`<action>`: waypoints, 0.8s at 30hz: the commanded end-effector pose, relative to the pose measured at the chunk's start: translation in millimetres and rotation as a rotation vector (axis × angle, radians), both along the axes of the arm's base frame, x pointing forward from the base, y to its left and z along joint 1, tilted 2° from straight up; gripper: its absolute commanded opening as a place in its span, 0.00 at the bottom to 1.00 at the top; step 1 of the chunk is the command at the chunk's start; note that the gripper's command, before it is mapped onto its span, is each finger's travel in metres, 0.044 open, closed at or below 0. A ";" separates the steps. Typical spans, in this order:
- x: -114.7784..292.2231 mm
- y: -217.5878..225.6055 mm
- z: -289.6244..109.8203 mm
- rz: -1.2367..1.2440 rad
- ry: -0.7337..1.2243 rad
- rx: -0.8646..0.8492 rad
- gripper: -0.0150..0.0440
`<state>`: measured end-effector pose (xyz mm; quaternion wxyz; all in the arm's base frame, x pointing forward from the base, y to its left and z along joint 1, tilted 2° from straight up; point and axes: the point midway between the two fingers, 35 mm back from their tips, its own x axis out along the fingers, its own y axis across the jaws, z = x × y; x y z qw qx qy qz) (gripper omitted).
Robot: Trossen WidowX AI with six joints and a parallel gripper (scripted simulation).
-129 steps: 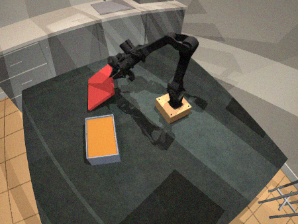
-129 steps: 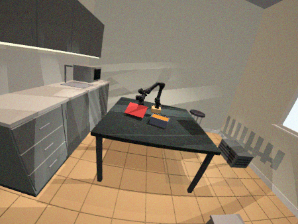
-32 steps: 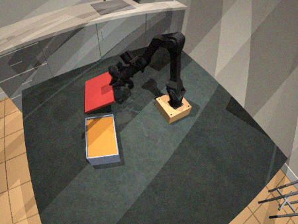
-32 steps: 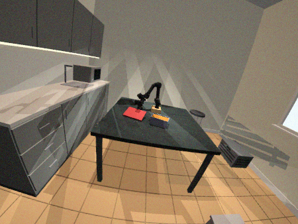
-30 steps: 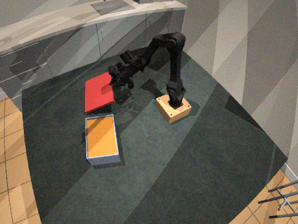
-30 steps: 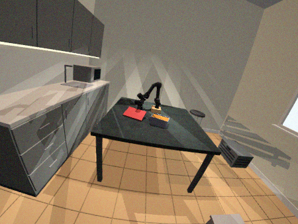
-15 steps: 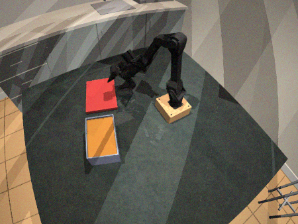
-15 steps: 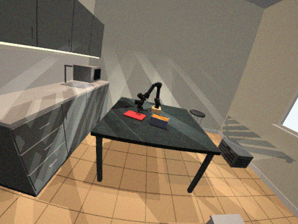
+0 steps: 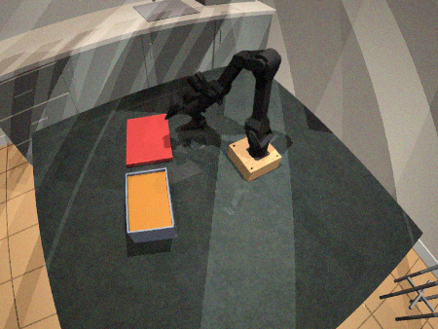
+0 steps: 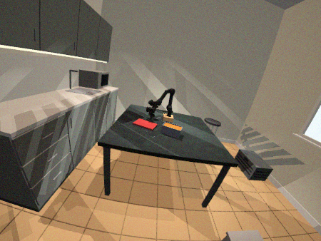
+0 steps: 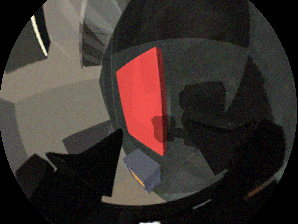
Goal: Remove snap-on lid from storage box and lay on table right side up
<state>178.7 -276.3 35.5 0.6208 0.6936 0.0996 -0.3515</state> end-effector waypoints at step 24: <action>-32.3 12.1 17.8 0.006 0.001 0.000 1.00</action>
